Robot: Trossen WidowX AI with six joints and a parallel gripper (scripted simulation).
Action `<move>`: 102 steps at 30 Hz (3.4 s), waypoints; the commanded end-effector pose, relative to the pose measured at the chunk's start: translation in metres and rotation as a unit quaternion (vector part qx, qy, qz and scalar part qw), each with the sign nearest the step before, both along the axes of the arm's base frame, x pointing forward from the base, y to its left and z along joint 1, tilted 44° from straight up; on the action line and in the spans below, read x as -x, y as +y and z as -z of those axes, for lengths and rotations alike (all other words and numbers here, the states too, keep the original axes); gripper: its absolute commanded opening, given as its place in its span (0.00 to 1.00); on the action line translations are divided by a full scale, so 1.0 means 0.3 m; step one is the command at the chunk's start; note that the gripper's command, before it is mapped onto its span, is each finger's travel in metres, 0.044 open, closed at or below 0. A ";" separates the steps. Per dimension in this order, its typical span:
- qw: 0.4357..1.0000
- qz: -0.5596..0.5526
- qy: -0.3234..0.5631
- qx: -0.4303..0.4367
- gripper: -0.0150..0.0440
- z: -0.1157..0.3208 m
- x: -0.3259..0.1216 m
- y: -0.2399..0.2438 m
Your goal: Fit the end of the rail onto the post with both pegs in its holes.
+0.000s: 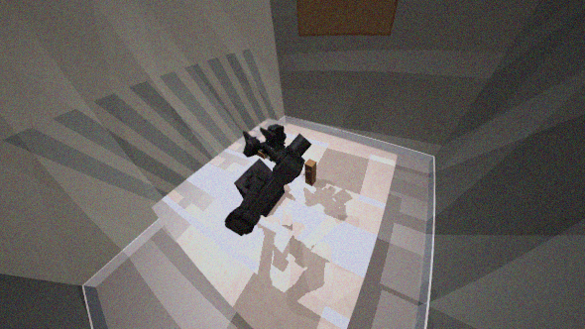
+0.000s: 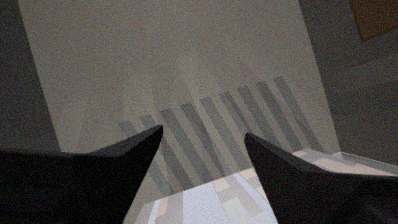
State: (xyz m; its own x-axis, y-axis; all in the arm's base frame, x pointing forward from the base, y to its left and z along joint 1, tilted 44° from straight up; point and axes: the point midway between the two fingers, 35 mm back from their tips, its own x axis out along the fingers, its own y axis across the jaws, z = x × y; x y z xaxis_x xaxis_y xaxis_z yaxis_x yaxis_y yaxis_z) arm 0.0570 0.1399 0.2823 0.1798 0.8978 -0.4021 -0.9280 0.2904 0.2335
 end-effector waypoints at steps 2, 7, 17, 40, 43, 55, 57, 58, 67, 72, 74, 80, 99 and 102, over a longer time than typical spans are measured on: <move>1.000 0.008 0.000 0.016 1.00 0.013 -0.034 -0.004; 0.988 0.055 0.001 0.143 1.00 0.129 -0.270 -0.051; 0.903 0.073 0.015 0.423 1.00 0.461 -0.645 -0.228; 0.560 -0.117 0.058 0.818 1.00 1.059 -0.875 -0.621; 0.560 -0.117 0.058 0.818 1.00 1.069 -0.879 -0.612; 0.561 -0.117 0.058 0.817 1.00 1.115 -0.885 -0.653; 0.561 -0.117 0.058 0.817 1.00 1.122 -0.886 -0.661; 0.561 -0.117 0.058 0.817 1.00 1.126 -0.886 -0.664; 0.561 -0.117 0.058 0.818 1.00 1.161 -0.887 -0.698; 0.560 -0.117 0.058 0.818 1.00 1.180 -0.887 -0.717; 0.560 -0.117 0.058 0.818 1.00 1.187 -0.887 -0.725; 0.560 -0.117 0.058 0.818 1.00 1.209 -0.885 -0.748; 0.559 -0.117 0.059 0.819 0.56 1.236 -0.882 -0.776; 0.559 -0.117 0.059 0.819 0.42 1.236 -0.882 -0.776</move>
State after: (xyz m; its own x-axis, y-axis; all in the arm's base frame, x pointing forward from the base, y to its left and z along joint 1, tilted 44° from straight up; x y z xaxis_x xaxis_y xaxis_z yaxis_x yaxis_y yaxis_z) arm 0.3215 -0.0925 -0.0884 0.0193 -0.6954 -0.7184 -0.9913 0.0803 -0.1043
